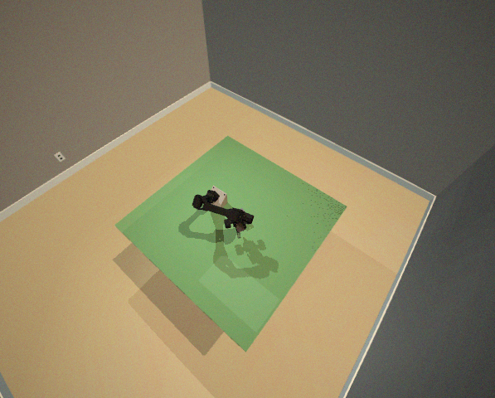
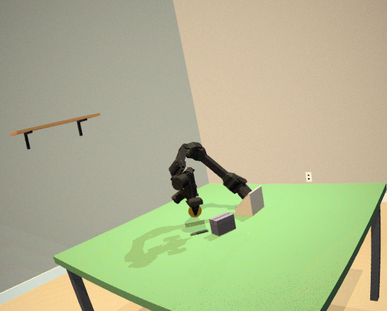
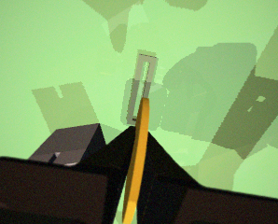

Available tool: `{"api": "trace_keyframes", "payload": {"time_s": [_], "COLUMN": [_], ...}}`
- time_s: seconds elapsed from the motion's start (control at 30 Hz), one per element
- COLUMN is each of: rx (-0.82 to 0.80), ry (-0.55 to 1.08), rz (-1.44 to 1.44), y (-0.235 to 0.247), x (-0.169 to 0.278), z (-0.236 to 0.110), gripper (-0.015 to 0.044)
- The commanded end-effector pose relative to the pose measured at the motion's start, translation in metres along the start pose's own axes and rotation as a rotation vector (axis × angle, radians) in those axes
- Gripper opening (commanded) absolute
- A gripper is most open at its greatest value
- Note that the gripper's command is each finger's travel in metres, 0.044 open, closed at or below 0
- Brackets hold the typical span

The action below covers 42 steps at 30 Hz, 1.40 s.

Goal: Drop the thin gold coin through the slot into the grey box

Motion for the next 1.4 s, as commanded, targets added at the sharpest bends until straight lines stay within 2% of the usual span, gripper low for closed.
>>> {"api": "trace_keyframes", "payload": {"time_s": [0.0, 0.13, 0.53, 1.37], "rx": [-0.006, -0.006, -0.006, -0.021], "ry": [0.002, 0.001, 0.0, 0.009], "rz": [0.009, -0.01, -0.344, -0.357], "y": [-0.001, -0.002, -0.008, 0.018], "x": [0.0, -0.001, -0.009, 0.037], "z": [-0.01, -0.011, -0.012, -0.014], "gripper": [0.0, 0.0, 0.0, 0.0]}}
Point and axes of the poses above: the point midway between the two fingers, 35 mm back from their tips, its own z axis out along the fingers, its own y axis across the jaws, x = y × z, the point moved 3 cm from there along -z, back along the fingers, and after that the axes turned 9 degrees about z, right-handed, at the moved point
